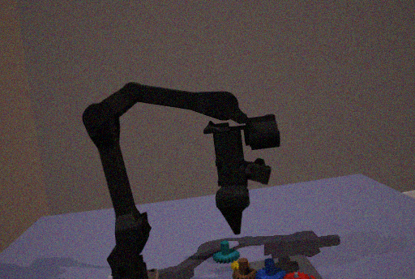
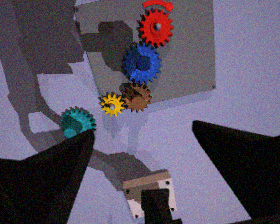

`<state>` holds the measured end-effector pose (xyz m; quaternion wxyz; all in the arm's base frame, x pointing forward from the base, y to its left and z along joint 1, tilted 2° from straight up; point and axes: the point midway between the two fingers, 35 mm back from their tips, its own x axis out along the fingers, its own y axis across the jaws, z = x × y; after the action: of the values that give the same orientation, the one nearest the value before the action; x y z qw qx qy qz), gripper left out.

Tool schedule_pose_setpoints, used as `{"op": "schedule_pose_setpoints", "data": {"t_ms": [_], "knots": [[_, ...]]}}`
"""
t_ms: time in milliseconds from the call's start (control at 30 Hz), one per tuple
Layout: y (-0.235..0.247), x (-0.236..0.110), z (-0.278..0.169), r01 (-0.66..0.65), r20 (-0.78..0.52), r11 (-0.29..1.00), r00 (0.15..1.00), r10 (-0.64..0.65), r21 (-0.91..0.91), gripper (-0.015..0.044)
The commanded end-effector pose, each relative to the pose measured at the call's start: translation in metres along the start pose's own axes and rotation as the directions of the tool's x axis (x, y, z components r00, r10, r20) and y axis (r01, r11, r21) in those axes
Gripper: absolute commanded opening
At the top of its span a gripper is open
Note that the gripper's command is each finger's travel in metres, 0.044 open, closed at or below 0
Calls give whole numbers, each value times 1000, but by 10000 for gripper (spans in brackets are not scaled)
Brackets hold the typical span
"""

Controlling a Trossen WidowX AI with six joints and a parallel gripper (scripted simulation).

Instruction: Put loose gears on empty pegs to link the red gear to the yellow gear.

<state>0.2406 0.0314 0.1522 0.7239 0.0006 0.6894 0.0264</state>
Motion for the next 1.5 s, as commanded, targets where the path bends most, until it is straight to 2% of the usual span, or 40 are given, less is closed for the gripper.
{"op": "schedule_pose_setpoints", "data": {"t_ms": [0,367,667,1000,1467], "knots": [[0,0,0,0,-1,1000,1000,0,-5,440],[8,-2,1,-1,-2,1000,1000,1,-5,440],[118,-23,-6,-10,-5,1000,1000,10,-4,440],[230,-46,-72,-31,-8,999,999,31,-12,440],[241,-48,-83,-27,-11,1000,1000,27,-3,440]]}}
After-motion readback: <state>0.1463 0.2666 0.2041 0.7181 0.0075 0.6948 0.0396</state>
